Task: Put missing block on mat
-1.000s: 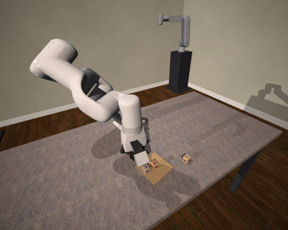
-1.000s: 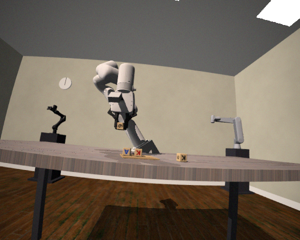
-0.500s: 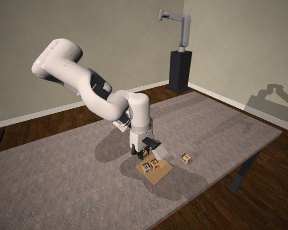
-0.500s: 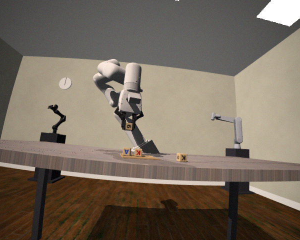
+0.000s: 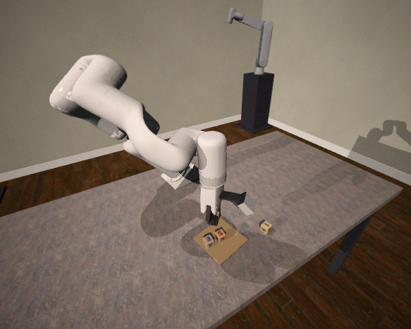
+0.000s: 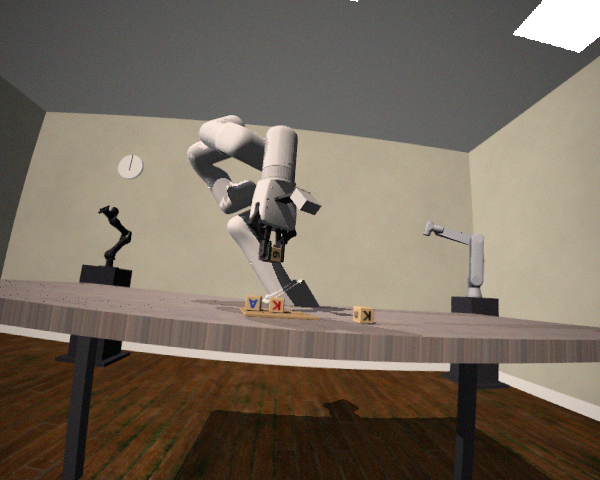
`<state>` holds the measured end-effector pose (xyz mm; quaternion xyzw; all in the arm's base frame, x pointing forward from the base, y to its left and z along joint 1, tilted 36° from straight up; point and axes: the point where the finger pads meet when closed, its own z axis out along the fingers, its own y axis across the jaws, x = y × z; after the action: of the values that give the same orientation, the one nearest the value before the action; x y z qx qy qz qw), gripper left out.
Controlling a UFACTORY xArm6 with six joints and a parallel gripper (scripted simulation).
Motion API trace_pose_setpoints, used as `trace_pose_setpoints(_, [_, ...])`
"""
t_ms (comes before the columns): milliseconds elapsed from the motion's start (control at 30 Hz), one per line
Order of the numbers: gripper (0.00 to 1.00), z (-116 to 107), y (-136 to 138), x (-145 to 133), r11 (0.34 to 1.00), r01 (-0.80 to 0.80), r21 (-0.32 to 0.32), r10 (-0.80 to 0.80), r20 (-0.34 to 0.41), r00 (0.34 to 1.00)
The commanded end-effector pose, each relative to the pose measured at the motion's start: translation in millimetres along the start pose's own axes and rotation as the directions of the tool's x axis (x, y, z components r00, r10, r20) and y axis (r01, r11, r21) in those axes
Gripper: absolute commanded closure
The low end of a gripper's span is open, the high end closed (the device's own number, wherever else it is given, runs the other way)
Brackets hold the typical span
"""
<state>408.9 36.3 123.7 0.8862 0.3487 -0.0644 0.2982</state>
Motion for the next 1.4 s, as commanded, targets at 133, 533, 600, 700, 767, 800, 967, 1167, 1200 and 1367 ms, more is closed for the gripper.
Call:
trace_pose_setpoints(133, [0.73,-0.3,-12.9,17.1,0.969,0.248,0.001,-0.248,0.0,0.969])
trace_pose_setpoints(533, [0.73,1.7,-32.2,36.6,0.842,0.539,-0.002,-0.539,0.006,0.842])
trace_pose_setpoints(600, [0.73,2.1,-35.6,39.8,0.812,0.584,-0.002,-0.584,0.007,0.812])
trace_pose_setpoints(700, [0.73,2.7,-41.0,44.6,0.761,0.649,-0.003,-0.649,0.009,0.761])
trace_pose_setpoints(767, [0.73,3.0,-43.8,47.1,0.732,0.681,-0.003,-0.681,0.01,0.732])
trace_pose_setpoints(800, [0.73,3.2,-44.8,48.0,0.721,0.692,-0.003,-0.692,0.011,0.721])
trace_pose_setpoints(967, [0.73,3.5,-47.1,49.9,0.698,0.716,-0.003,-0.716,0.012,0.698])
trace_pose_setpoints(1167, [0.73,3.5,-47.1,49.9,0.697,0.717,-0.003,-0.717,0.012,0.697])
trace_pose_setpoints(1200, [0.73,3.5,-47.1,49.9,0.697,0.717,-0.003,-0.717,0.012,0.697])
trace_pose_setpoints(1367, [0.73,3.5,-47.1,49.9,0.697,0.717,-0.003,-0.717,0.012,0.697])
